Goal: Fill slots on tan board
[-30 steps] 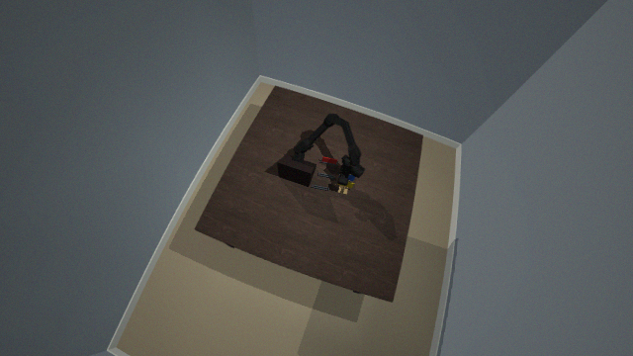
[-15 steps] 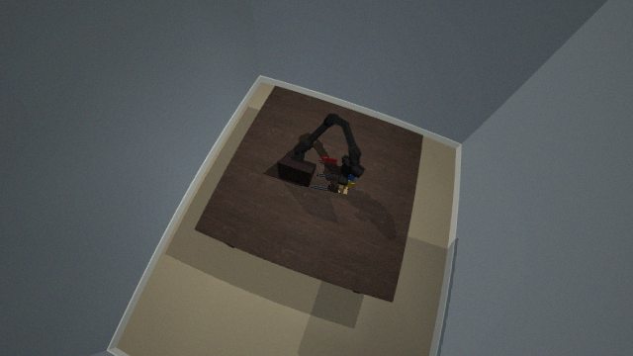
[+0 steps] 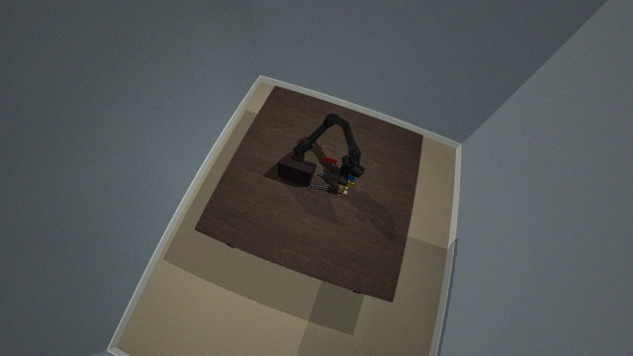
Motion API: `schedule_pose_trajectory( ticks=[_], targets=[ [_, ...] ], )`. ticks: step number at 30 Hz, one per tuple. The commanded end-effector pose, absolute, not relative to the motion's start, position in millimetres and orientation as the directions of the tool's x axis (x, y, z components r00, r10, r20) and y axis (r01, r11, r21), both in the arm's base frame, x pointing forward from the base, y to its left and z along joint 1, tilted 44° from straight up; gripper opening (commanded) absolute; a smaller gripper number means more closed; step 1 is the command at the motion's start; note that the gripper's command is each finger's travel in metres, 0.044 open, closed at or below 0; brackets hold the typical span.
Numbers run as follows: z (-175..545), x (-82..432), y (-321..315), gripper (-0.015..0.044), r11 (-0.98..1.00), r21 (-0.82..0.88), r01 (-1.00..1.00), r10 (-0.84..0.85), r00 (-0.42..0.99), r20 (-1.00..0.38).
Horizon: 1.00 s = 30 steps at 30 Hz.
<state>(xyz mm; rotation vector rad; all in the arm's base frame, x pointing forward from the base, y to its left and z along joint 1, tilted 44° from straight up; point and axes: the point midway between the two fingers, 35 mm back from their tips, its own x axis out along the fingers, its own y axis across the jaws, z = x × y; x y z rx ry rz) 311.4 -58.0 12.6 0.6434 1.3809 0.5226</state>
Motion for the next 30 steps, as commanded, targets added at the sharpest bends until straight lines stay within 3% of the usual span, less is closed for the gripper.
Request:
schedule_pose_trajectory(
  ticks=[1, 6, 13, 22, 30],
  targets=[
    [12.6, 311.4, -58.0, 0.0, 0.725, 0.688, 0.032, 0.68, 0.126, -0.722],
    [12.6, 311.4, -58.0, 0.0, 0.725, 0.688, 0.032, 0.68, 0.126, -0.722],
    [12.6, 311.4, -58.0, 0.0166, 0.725, 0.688, 0.032, 0.68, 0.126, -0.722],
    [14.2, 311.4, -59.9, 0.0166, 0.725, 0.688, 0.032, 0.68, 0.126, -0.722],
    [67.8, 301.4, -111.1, 0.0166, 0.726, 0.687, 0.023, 0.68, 0.127, -0.722]
  ],
)
